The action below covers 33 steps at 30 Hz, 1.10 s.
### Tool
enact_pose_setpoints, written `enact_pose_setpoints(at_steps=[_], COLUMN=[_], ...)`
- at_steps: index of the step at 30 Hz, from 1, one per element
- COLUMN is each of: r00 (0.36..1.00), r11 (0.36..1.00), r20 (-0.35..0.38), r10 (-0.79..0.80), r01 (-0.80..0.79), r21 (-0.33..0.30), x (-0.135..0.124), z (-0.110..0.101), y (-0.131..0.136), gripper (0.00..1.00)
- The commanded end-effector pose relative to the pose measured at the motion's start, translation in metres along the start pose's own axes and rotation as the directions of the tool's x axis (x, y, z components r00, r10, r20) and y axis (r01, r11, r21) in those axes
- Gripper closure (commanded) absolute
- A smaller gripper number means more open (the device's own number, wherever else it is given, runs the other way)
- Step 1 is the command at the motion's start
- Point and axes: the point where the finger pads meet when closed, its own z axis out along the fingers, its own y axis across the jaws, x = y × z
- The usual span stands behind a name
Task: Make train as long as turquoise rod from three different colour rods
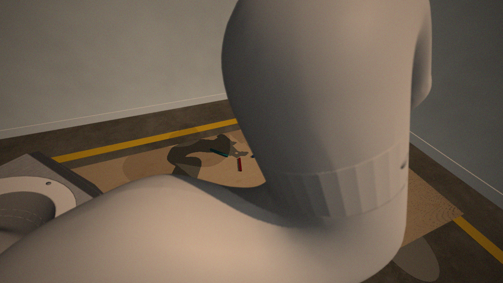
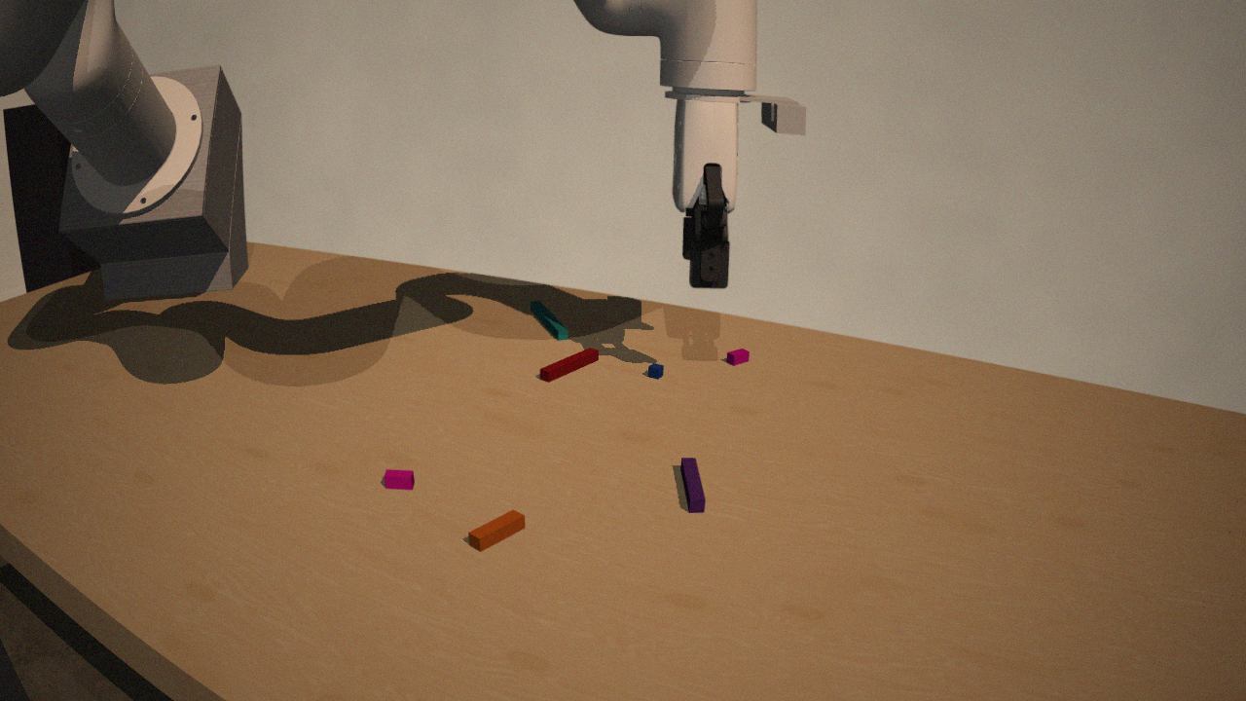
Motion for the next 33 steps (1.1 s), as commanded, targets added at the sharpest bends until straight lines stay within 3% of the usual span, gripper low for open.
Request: enact_pose_setpoints(at_steps=[1, 12, 21, 22, 33], r00=[0.986, 0.841, 0.795, 0.795, 0.795], r11=[0.986, 0.841, 0.795, 0.795, 0.795], r20=[0.013, 0.010, 0.009, 0.009, 0.009], r10=[-0.166, -0.542, -0.607, -0.607, -0.607], r01=[0.166, 0.541, 0.607, 0.607, 0.607], r21=[0.004, 0.010, 0.011, 0.011, 0.011], x=[0.012, 0.039, 0.044, 0.044, 0.044], z=[0.003, 0.012, 0.014, 0.014, 0.014], y=[-0.006, -0.022, -0.026, -0.026, -0.026], gripper=[0.00, 0.00, 0.00, 0.76, 0.76])
